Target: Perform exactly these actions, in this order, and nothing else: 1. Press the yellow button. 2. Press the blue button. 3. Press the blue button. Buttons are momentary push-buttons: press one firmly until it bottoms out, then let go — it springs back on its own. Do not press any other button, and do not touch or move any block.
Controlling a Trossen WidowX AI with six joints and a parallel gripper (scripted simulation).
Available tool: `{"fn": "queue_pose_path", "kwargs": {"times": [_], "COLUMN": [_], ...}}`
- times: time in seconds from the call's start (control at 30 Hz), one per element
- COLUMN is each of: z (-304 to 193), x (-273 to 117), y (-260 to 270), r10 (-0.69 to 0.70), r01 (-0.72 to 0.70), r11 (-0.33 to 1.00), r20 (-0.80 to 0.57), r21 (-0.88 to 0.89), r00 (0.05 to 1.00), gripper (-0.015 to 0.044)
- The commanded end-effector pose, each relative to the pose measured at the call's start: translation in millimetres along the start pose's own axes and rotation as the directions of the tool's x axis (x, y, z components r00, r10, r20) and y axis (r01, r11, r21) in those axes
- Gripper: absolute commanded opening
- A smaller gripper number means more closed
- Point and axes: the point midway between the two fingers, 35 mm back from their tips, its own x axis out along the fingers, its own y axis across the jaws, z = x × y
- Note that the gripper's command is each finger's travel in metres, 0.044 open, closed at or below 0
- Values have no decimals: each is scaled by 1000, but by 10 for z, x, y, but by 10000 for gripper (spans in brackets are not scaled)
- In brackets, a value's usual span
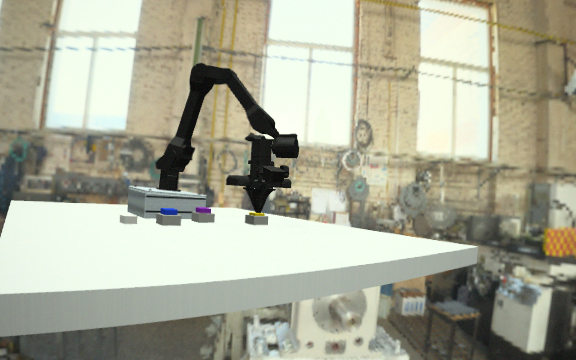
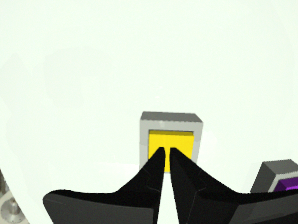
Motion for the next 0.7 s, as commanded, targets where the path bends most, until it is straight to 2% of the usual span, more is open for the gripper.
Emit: {"fn": "queue_pose_path", "kwargs": {"times": [0.0, 0.1, 0.23, 0.4, 0.53, 0.67], "z": [0, -10, -10, -6, 5, 220], "x": [-25, -295, -346, -914, -940, -955], "y": [0, -15, -15, -8, -30, -458], "r10": [-1, -9, -10, -10, -10, -17], "r01": [1, 9, 10, 10, 10, 17], "r11": [1000, 1000, 1000, 1000, 1000, 1000], "r20": [0, -5, -5, -4, -4, 6], "r21": [0, 0, -1, -1, 0, 5], "r00": [1000, 1000, 1000, 1000, 1000, 1000], "gripper": [20, 20, 20, 20, 20, 20]}}
